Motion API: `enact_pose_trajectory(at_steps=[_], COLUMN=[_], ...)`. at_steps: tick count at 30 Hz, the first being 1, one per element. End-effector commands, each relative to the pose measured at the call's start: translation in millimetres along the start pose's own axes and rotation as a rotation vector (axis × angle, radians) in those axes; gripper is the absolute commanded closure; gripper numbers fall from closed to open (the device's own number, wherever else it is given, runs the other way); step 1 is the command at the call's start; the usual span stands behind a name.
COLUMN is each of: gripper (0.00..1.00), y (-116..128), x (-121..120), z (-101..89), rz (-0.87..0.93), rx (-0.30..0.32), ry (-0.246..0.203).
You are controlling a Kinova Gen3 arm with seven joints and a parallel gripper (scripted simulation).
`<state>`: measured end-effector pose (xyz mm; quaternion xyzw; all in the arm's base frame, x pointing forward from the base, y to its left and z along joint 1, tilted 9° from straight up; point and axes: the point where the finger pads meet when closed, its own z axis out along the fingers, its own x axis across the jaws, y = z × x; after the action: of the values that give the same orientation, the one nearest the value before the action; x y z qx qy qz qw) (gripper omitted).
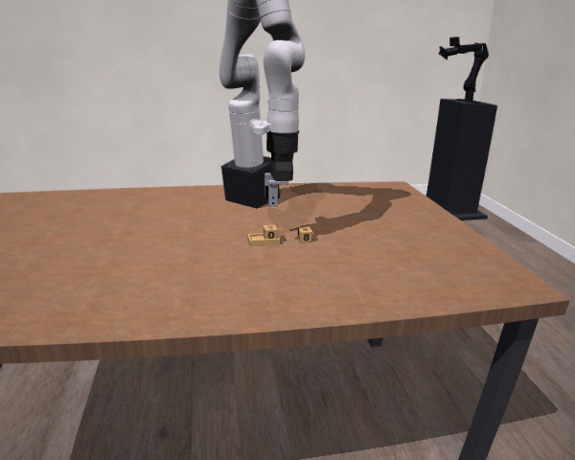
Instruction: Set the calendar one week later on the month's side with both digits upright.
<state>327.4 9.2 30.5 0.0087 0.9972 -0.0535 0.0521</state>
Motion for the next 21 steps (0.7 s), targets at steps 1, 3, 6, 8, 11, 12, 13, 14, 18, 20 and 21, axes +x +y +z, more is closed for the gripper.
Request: enact_pose_trajectory(at_steps=[1, 3, 6, 8, 11, 12, 13, 14, 18, 20, 21], gripper=[0.00, 0.00, 0.00, 0.00, 0.00, 0.00, 0.00, 0.00, 0.00, 0.00, 0.00], y=[0.1, 0.1, 0.1, 0.1, 0.1, 0.1, 0.1, 0.1, 0.1, 0.2, 0.2], x=[-0.5, -0.5, -0.5, -0.5, -0.5, -0.5, -0.5, -0.5, -0.5, -0.5, -0.6], z=[-0.5, -0.5, -0.5, -0.5, -0.5, -0.5, -0.5, -0.5, -0.4, -0.4, -0.4], rz=[0.000, 0.000, 0.000, 0.000, 0.000, 0.000, 0.000, 0.000, -0.002, -0.005, -0.008], rx=[0.000, 0.000, 0.000, 0.000, 0.000, 0.000, 0.000, 0.000, 0.000, 0.000, 0.000], ry=[-0.002, -0.002, -0.002, -0.002, -0.002, -0.002, -0.002, -0.002, -0.001, -0.001, -0.001])
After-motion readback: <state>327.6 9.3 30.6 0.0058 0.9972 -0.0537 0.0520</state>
